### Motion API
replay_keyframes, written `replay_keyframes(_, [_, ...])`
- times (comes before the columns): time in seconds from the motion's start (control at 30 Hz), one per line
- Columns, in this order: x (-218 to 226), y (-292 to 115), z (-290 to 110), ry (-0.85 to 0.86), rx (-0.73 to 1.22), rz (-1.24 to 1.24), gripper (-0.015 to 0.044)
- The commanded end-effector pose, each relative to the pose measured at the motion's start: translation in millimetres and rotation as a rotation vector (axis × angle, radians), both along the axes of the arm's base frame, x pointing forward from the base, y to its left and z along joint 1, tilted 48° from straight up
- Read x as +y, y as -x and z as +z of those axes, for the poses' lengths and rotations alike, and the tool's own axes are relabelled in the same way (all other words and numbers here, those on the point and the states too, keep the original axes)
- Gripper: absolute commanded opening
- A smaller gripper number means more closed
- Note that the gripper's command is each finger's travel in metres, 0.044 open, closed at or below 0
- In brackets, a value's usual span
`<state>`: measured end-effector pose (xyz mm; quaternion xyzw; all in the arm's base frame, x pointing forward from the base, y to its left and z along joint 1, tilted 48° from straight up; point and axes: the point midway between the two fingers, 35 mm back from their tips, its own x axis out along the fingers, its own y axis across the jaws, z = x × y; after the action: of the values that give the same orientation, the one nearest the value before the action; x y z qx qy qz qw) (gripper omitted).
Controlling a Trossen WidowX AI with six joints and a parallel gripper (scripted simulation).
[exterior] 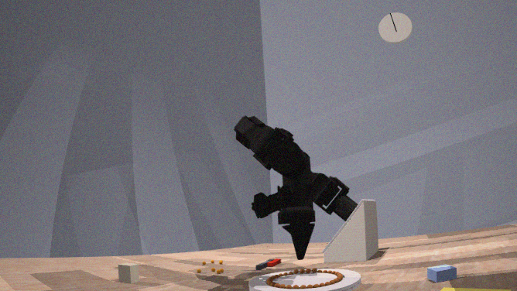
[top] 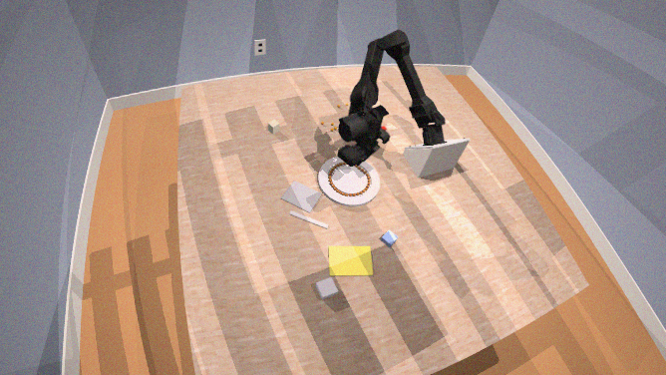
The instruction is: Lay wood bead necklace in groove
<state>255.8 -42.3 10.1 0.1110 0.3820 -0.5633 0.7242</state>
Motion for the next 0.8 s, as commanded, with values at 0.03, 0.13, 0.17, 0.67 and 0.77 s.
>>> replay_keyframes(0.03, [-4, 0, -4, 0.001, 0.002, 0.001, 0.0120])
replay_keyframes(0.13, [-8, 0, -7, 0.002, 0.005, 0.001, 0.0120])
replay_keyframes(0.17, [-9, 0, -9, 0.003, 0.006, 0.001, 0.0120])
replay_keyframes(0.67, [-23, 2, -21, 0.008, 0.015, -0.001, 0.0120])
replay_keyframes(0.77, [-23, 2, -21, 0.008, 0.015, -0.001, 0.0120])
